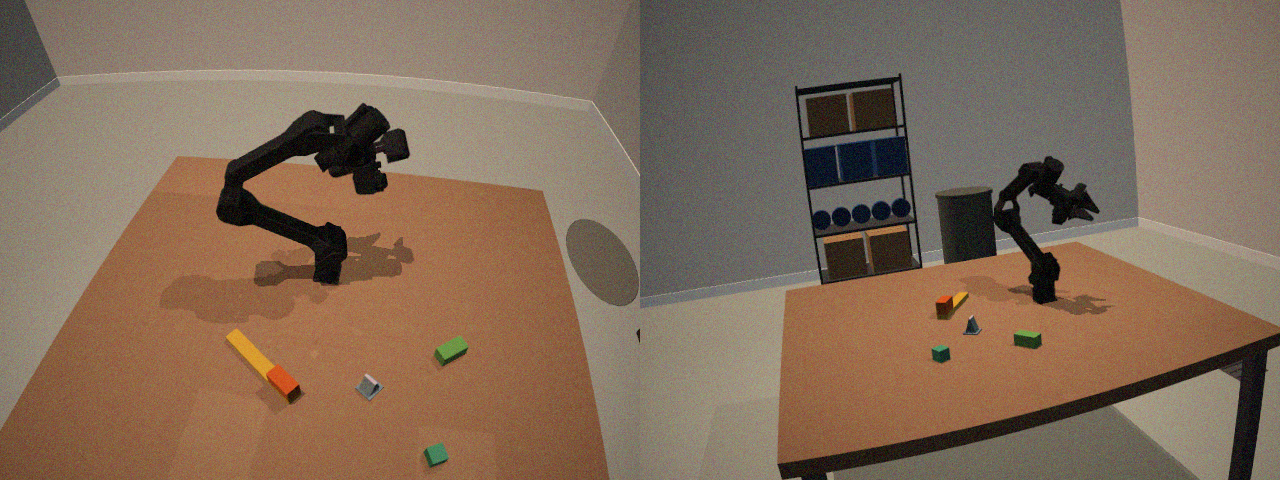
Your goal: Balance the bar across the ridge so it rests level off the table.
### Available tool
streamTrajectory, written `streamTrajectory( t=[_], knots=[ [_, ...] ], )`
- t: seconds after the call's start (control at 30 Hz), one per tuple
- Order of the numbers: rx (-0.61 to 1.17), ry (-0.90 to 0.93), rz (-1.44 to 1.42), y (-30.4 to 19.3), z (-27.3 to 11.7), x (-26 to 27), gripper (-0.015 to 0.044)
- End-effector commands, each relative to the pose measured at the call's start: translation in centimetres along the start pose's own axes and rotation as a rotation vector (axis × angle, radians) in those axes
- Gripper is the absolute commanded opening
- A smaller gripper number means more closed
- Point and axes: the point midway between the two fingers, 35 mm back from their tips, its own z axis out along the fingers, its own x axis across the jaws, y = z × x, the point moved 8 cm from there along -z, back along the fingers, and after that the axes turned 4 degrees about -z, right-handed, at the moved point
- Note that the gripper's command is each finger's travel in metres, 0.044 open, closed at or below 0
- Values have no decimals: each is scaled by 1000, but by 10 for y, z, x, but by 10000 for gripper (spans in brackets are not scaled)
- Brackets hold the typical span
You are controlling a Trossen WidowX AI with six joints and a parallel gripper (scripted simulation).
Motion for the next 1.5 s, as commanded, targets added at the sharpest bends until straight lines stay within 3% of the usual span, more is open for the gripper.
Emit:
streamTrajectory(
  t=[0.0, 0.73, 1.47],
  knots=[
    [-67, 33, 43, 6, 1, 12, 315],
    [-366, 174, 296, 52, -8, 55, 315],
    [-632, 294, 580, 110, -41, 79, 315]
  ],
)
